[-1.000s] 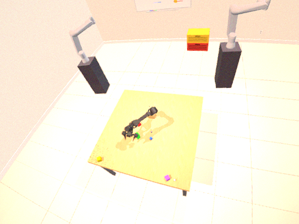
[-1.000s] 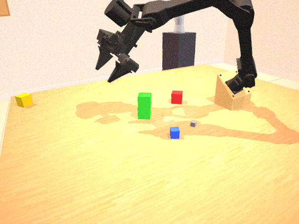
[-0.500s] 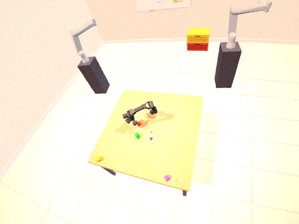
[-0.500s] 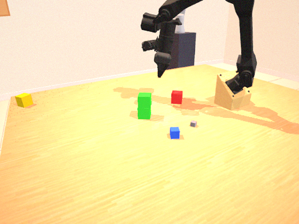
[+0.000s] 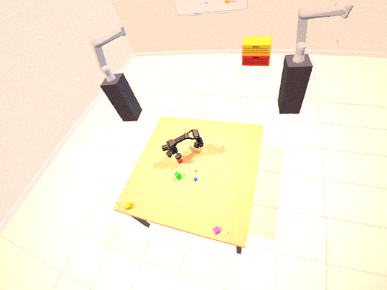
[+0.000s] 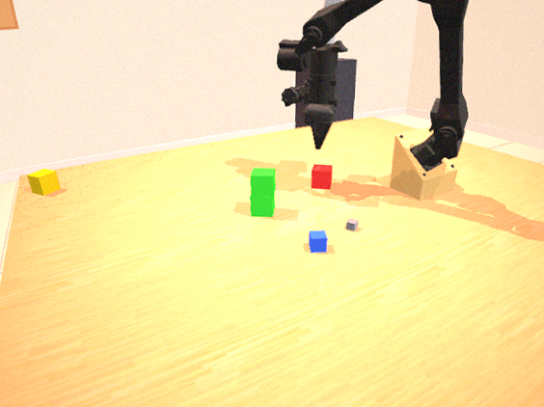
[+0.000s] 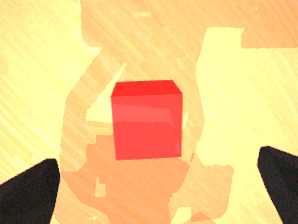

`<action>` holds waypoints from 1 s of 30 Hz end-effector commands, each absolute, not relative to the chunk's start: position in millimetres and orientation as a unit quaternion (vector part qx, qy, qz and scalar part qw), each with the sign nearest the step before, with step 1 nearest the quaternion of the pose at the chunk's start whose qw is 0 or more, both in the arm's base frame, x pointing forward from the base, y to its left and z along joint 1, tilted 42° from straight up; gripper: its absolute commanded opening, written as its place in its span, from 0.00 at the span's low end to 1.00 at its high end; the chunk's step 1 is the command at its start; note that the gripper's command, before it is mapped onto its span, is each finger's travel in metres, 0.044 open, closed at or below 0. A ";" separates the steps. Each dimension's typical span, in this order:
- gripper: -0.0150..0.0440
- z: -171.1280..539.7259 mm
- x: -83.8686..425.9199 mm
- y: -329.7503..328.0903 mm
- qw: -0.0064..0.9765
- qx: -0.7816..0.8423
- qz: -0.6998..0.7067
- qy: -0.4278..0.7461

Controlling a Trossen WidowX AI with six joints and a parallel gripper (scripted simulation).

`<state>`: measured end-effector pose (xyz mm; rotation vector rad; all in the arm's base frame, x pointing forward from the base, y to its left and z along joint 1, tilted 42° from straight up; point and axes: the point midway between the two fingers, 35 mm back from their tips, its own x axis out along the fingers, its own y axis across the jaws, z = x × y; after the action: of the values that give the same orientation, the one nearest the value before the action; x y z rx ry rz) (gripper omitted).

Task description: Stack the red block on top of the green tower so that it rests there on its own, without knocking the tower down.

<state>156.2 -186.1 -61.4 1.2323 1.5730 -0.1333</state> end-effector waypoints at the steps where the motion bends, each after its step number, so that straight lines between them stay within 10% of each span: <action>1: 1.00 -78.5 158.0 -166.0 0.531 0.523 -0.051 0.664; 30: 1.00 -114.1 163.4 -132.8 0.531 0.524 -0.050 0.664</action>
<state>163.8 -139.5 -109.2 1.2349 1.5769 -0.1245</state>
